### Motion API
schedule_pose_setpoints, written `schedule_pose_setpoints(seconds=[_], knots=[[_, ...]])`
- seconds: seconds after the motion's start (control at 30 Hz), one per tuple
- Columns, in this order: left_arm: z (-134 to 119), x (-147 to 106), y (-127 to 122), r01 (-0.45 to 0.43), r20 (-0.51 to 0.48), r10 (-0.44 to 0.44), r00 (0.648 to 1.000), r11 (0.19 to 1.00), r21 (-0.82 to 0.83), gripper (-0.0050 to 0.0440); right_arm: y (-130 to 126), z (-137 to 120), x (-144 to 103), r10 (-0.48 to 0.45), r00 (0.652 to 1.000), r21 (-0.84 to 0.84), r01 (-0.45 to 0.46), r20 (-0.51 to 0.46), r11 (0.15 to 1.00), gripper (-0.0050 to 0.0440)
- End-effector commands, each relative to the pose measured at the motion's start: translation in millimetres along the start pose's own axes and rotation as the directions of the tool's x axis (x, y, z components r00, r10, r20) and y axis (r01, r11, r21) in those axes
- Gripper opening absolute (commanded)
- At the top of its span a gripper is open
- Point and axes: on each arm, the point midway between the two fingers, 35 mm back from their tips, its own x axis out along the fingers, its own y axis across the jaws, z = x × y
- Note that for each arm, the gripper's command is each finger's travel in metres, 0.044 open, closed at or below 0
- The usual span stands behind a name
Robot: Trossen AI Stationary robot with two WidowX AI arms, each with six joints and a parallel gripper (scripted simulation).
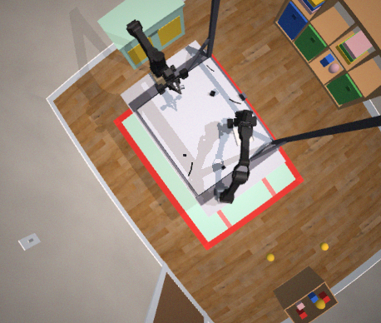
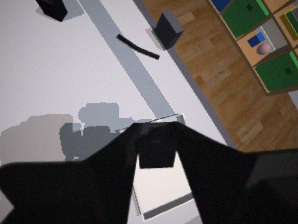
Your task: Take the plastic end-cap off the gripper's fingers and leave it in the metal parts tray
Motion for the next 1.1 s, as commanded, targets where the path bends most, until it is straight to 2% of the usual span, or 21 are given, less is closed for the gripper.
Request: schedule_pose_setpoints(seconds=[0.0, 0.1, 0.23, 0.4, 0.6, 0.67, 1.07], knots=[[0.1, -3.5, -6.9, 0.009, -0.005, -0.01, 1.0, 0.987, -0.159, 0.0, -0.5, 6.1, -0.8, -0.004, 1.0, 0.005, 0.004, 0.015, 1.0, 0.0], [-1.7, -2.3, -7.3, 0.007, -0.012, -0.01, 1.0, 0.981, -0.194, 0.0, -0.5, 6.1, -0.8, -0.004, 1.0, 0.005, 0.004, 0.015, 1.0, 0.0], [-9.3, 2.9, -9.1, -0.006, -0.041, -0.008, 0.999, 0.944, -0.33, 0.0, -0.5, 6.1, -0.8, -0.004, 1.0, 0.005, 0.004, 0.015, 1.0, 0.0], [-18.7, 9.0, -11.2, -0.032, -0.075, -0.006, 0.997, 0.871, -0.491, 0.0, -0.5, 6.1, -0.8, -0.004, 1.0, 0.005, 0.004, 0.015, 1.0, 0.0], [-29.1, 14.9, -13.9, -0.074, -0.114, -0.003, 0.993, 0.747, -0.661, 0.0, -0.5, 6.1, -0.8, -0.004, 1.0, 0.005, 0.004, 0.015, 1.0, 0.0], [-29.1, 14.9, -13.9, -0.074, -0.114, -0.003, 0.993, 0.747, -0.661, 0.0, -0.5, 6.1, -0.8, -0.004, 1.0, 0.005, 0.004, 0.015, 1.0, 0.0], [-51.9, 27.3, -18.5, -0.182, -0.196, 0.005, 0.981, 0.405, -0.896, 0.0, -0.5, 6.1, -0.8, -0.004, 1.0, 0.005, 0.004, 0.015, 1.0, 0.0]])
